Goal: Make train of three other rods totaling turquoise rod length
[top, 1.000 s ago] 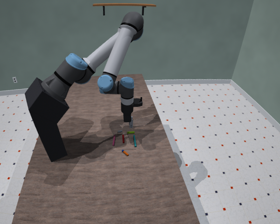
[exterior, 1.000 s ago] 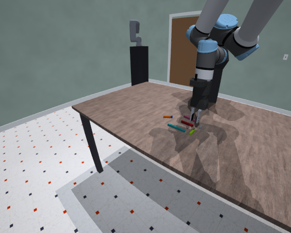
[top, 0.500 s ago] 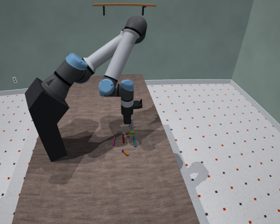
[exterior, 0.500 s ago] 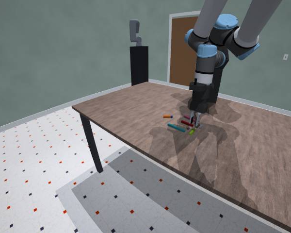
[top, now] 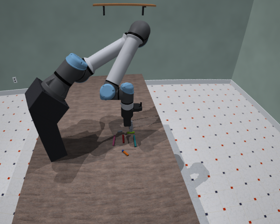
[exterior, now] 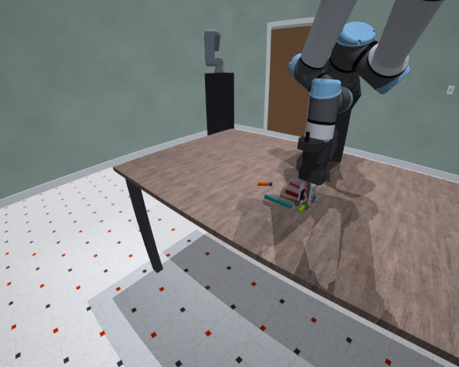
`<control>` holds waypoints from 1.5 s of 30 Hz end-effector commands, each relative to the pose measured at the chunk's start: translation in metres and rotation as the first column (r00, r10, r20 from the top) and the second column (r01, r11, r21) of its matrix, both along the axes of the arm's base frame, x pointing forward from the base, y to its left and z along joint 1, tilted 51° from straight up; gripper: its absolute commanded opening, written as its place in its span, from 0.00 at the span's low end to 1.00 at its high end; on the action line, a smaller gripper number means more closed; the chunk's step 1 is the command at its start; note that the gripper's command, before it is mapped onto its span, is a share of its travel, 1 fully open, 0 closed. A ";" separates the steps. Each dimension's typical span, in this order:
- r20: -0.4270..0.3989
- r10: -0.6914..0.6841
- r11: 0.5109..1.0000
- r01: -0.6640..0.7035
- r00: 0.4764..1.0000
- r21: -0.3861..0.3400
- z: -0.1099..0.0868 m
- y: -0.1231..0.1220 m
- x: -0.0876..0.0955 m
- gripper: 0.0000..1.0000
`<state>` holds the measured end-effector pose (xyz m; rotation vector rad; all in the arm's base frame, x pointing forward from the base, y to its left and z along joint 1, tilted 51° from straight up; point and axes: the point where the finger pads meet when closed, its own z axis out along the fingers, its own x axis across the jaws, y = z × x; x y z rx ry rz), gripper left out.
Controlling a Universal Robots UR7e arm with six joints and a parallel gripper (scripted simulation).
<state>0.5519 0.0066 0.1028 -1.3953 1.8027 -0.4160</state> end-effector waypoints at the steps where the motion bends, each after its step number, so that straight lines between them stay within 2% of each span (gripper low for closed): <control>1: 0.001 0.000 1.000 0.000 1.000 0.000 -0.003 0.001 0.004 0.54; 45: 0.001 0.000 1.000 0.000 1.000 0.000 -0.006 0.002 0.008 0.54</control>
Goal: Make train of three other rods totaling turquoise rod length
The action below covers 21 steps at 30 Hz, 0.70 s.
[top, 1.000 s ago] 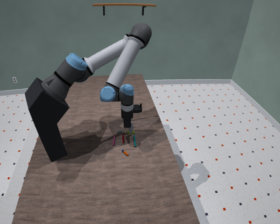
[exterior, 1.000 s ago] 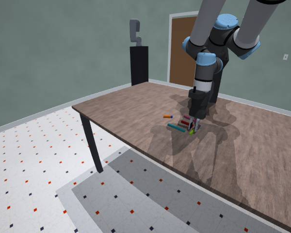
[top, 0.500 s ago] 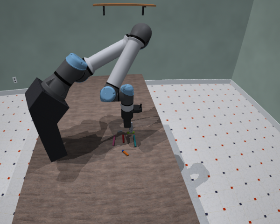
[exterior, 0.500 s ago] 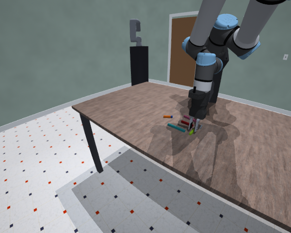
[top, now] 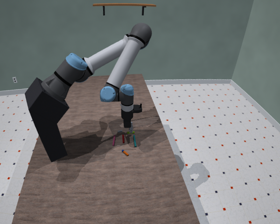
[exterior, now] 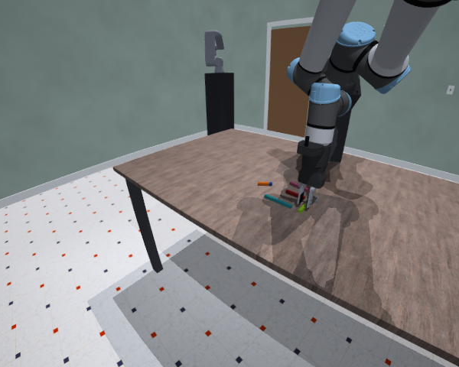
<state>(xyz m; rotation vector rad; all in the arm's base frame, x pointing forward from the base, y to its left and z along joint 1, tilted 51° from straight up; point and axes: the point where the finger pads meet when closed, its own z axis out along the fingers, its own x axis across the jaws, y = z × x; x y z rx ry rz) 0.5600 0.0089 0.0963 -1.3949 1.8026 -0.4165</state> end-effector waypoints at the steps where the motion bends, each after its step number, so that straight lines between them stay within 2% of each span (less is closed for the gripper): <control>1: 0.001 0.000 1.000 0.000 1.000 0.000 0.000 0.000 0.000 0.54; 21: 0.001 0.000 1.000 0.000 1.000 0.000 -0.004 0.001 0.005 0.54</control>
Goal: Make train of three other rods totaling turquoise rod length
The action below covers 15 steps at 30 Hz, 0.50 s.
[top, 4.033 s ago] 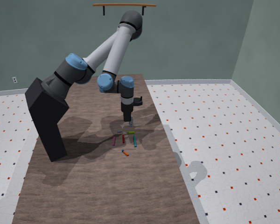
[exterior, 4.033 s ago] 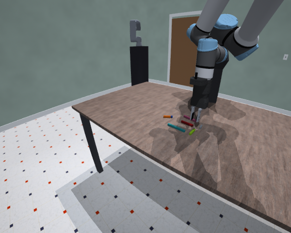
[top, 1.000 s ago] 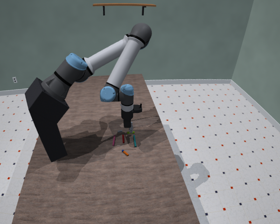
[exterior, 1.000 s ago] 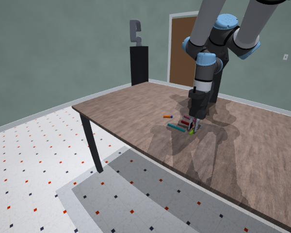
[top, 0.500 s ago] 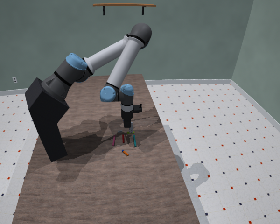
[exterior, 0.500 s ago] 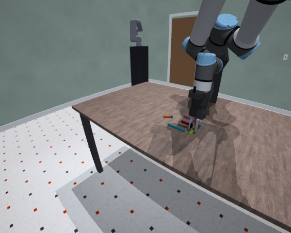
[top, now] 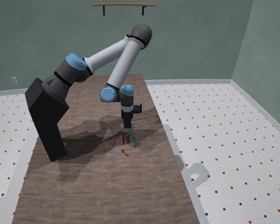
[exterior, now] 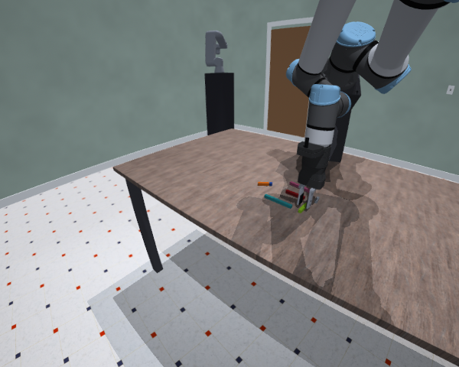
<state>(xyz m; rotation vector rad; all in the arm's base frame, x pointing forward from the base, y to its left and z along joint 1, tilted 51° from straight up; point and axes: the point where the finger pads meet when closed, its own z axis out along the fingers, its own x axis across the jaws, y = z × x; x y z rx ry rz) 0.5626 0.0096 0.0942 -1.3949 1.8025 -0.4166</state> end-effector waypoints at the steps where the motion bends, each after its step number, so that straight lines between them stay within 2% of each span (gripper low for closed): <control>1: 0.001 0.000 1.000 0.000 1.000 0.000 -0.002 0.001 0.003 0.54; 15: 0.001 0.000 1.000 0.000 1.000 0.000 -0.008 0.003 0.010 0.54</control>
